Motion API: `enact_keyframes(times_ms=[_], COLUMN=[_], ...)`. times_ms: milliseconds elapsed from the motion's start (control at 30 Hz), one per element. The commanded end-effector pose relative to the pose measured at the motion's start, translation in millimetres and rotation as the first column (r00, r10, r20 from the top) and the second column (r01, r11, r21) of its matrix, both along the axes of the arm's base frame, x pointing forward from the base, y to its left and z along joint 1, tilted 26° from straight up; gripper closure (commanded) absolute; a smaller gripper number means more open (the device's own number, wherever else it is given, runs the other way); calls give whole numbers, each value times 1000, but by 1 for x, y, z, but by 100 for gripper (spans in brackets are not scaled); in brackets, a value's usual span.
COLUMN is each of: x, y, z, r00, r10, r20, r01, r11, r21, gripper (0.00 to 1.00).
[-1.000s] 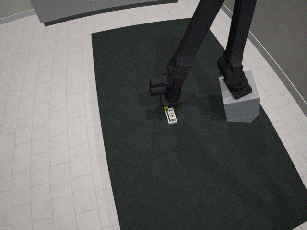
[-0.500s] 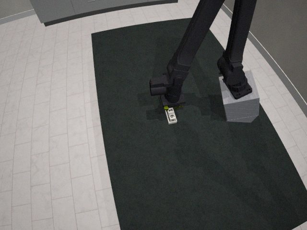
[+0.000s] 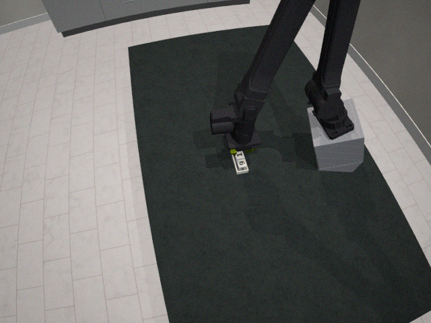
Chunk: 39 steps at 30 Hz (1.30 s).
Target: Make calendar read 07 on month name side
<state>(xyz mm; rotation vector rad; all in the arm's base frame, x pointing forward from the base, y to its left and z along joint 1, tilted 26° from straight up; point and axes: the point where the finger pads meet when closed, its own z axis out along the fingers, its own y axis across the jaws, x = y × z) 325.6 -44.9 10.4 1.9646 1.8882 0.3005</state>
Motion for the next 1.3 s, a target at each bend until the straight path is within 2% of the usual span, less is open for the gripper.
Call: enact_keyframes(times_ms=[0,1267], x=[8,12], y=[-4,-4], z=[8,10], r00=[1000,1000], r10=[2,2], r20=[24,24], r01=[-2,-2], r11=[1000,1000], r21=[-6,-6], gripper=[55,55])
